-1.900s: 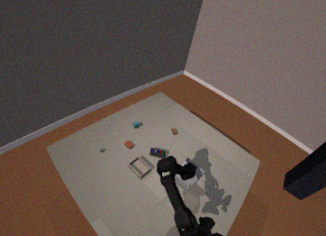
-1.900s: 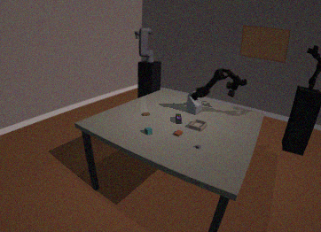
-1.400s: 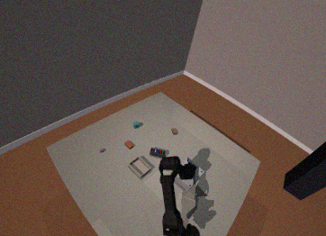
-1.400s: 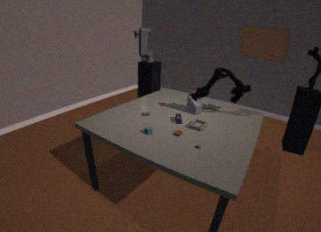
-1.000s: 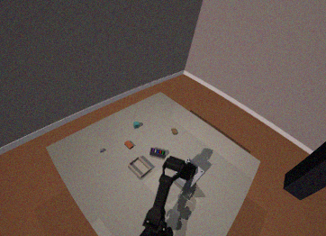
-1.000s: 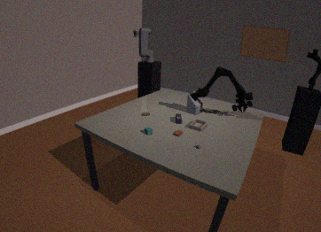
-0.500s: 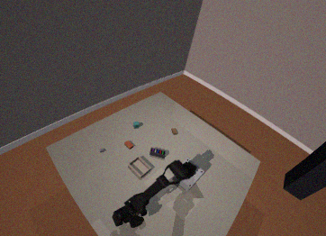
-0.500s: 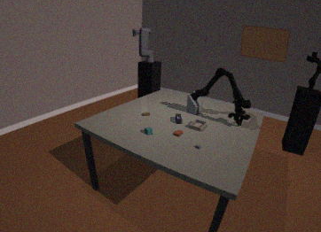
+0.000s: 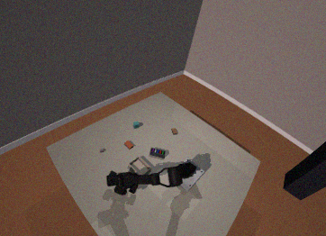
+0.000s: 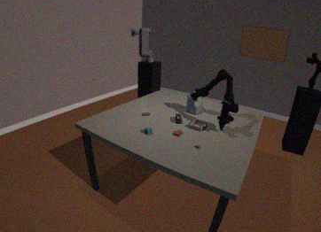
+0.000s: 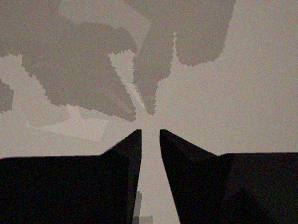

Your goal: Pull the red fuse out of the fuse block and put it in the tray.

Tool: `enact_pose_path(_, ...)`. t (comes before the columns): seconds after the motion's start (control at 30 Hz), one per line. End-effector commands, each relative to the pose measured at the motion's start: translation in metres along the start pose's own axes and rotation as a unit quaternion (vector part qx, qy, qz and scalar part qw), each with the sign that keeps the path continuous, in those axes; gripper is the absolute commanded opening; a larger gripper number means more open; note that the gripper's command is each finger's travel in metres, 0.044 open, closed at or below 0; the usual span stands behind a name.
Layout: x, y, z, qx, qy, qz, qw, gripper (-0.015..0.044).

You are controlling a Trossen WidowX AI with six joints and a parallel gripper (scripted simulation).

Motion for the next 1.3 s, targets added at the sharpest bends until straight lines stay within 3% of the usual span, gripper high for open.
enact_pose_path(0.0,-0.023,-0.063,0.001,0.056,-0.006,0.139,0.989,0.0070)
enact_pose_path(0.27,-0.038,-0.168,-0.012,0.126,-0.019,0.395,0.910,0.0070)
enact_pose_path(0.5,-0.012,-0.248,-0.019,0.165,-0.004,0.644,0.747,0.0070)
enact_pose_path(0.57,0.003,-0.275,-0.025,0.174,0.002,0.729,0.662,0.0070)
enact_pose_path(0.73,0.046,-0.332,-0.043,0.177,0.017,0.908,0.380,0.0070)
enact_pose_path(0.87,0.081,-0.362,-0.059,0.160,0.031,0.976,0.147,0.0070)
enact_pose_path(0.93,0.092,-0.369,-0.064,0.151,0.037,0.986,0.067,0.0070)
enact_pose_path(1.27,0.091,-0.370,-0.064,0.150,0.038,0.986,0.060,0.0070)
Point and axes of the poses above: the point midway between the two fingers, 35 mm back from their tips, its own z axis out along the fingers, its own x axis across the jaws, y = z × x, the point moved 3 cm from there along -z, back along the fingers, and after that the axes turned 6 degrees about z, right-handed, at the moved point
